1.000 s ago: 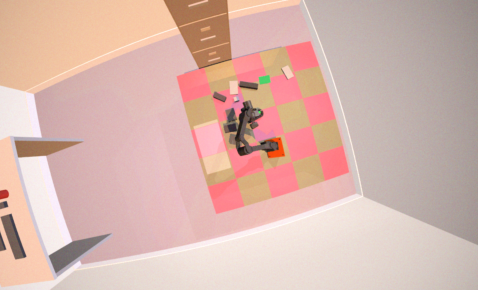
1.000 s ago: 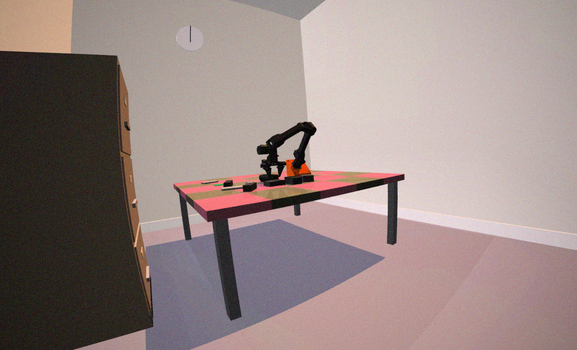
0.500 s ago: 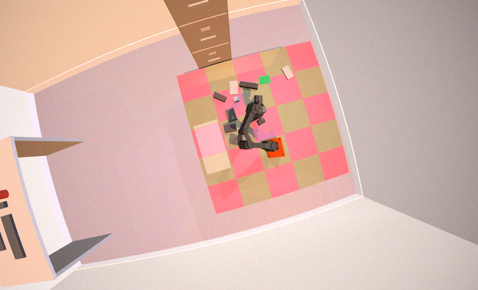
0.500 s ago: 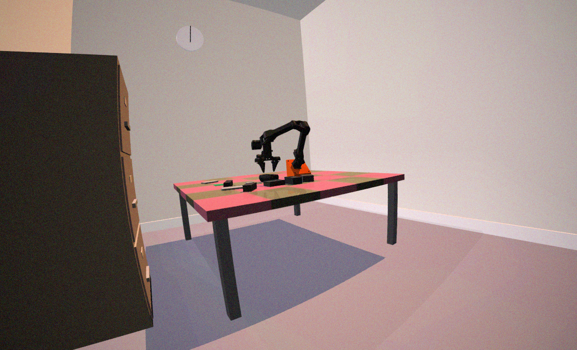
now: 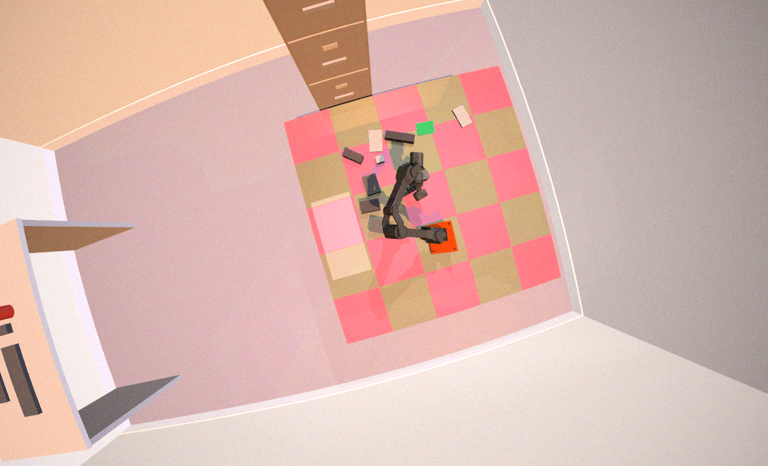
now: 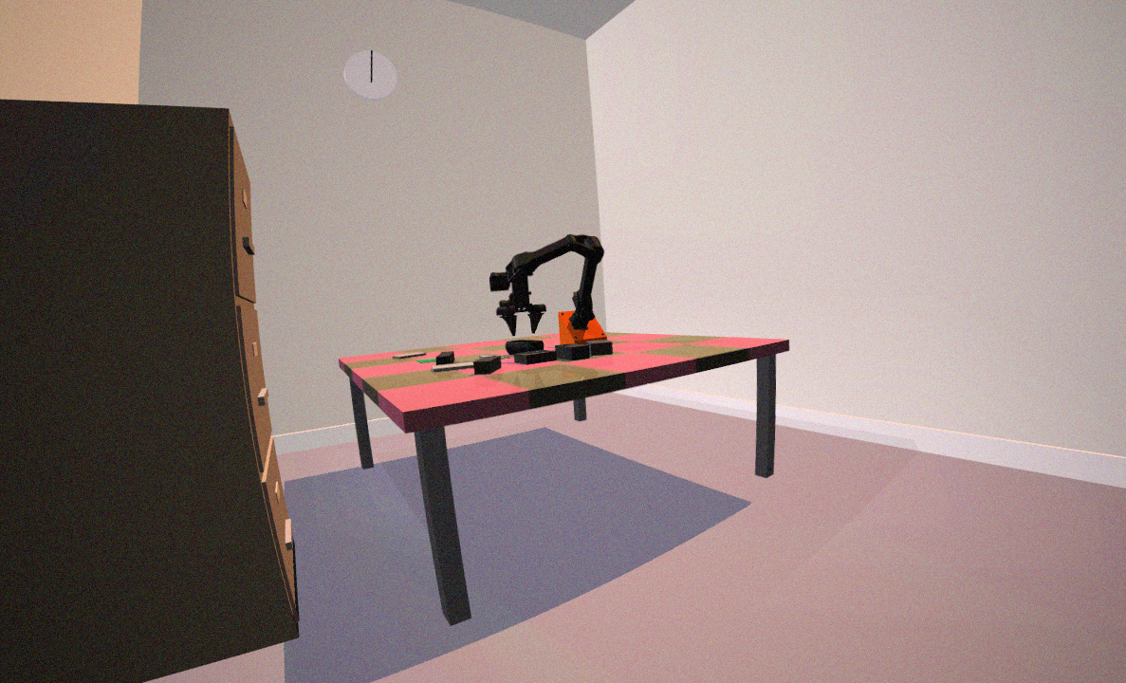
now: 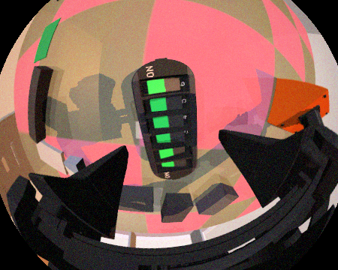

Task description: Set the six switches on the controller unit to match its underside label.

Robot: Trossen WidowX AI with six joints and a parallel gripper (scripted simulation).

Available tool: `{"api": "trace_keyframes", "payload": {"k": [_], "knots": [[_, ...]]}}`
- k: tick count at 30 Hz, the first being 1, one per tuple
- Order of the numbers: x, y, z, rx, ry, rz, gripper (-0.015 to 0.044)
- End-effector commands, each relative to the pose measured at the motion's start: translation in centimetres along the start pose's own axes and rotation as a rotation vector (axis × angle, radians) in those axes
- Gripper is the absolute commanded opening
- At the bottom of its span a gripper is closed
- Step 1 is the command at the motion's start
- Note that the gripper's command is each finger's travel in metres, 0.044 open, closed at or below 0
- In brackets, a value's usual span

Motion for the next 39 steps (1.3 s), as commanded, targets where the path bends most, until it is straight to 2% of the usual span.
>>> {"api": "trace_keyframes", "payload": {"k": [1,7,13,30,39], "knots": [[0.0,0.2,0.0,0.001,0.002,-0.002,0.0440],[0.1,4.8,0.0,0.001,-0.001,-0.002,0.0440],[0.1,5.0,0.0,0.001,-0.001,-0.002,0.0440],[0.1,5.0,0.0,0.001,-0.001,-0.002,0.0000],[0.1,5.0,0.0,0.001,-0.001,-0.002,0.0000]]}}
Point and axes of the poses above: the point midway between the two fingers, 35 mm back from their tips, its own y axis back along the fingers, its own z axis across the jaws, x = y × z, the point moved 7 cm from there along y, back along the fingers, and after that the axes turned 13 degrees about -y, right-handed, at the moved point
